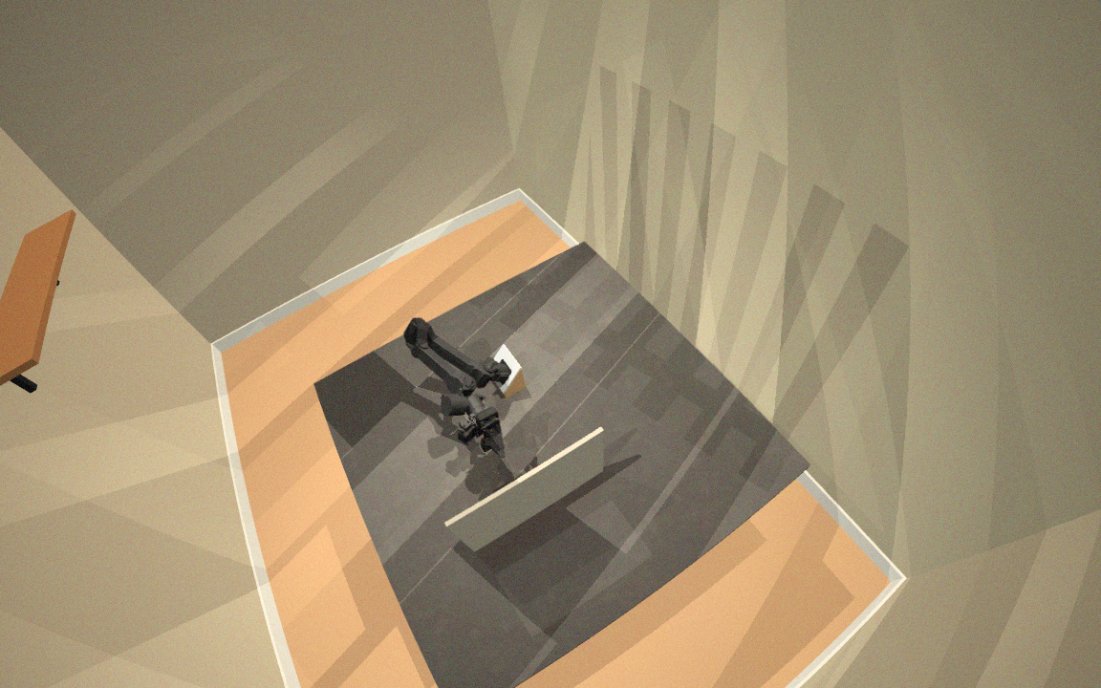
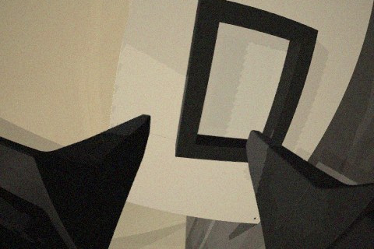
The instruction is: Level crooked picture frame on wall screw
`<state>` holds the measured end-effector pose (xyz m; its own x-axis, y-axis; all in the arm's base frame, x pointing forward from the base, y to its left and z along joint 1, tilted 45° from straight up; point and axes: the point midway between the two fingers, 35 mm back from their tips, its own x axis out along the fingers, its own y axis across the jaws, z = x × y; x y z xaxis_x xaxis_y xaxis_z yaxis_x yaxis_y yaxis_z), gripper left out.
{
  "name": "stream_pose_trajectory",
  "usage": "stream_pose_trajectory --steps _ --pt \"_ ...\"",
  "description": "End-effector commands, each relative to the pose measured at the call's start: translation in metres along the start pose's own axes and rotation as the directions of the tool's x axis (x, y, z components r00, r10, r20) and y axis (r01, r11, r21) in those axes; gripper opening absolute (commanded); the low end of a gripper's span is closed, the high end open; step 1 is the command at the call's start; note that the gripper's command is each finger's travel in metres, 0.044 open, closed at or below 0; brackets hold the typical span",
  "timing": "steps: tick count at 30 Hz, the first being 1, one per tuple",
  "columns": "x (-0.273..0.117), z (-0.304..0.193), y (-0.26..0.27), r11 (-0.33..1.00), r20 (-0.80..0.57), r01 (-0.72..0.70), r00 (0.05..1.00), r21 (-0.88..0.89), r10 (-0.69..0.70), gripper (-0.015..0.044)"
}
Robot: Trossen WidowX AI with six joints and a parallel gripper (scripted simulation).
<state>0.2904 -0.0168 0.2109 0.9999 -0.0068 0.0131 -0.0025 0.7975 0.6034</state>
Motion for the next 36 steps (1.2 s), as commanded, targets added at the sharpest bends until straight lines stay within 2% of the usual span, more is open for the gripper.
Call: stream_pose_trajectory --steps 1,7,23,36 --pt "0.023 0.005 0.003 1.0 0.006 -0.002 1.0 0.004 0.002 0.026" --pt "0.062 0.0 0.0 1.0 0.008 -0.004 1.0 0.005 0.004 0.026" --pt "0.064 -0.001 0.0 1.0 0.008 -0.004 1.0 0.005 0.004 0.026" --pt "0.083 0.001 0.0 1.0 0.009 -0.004 1.0 0.005 0.004 0.026"
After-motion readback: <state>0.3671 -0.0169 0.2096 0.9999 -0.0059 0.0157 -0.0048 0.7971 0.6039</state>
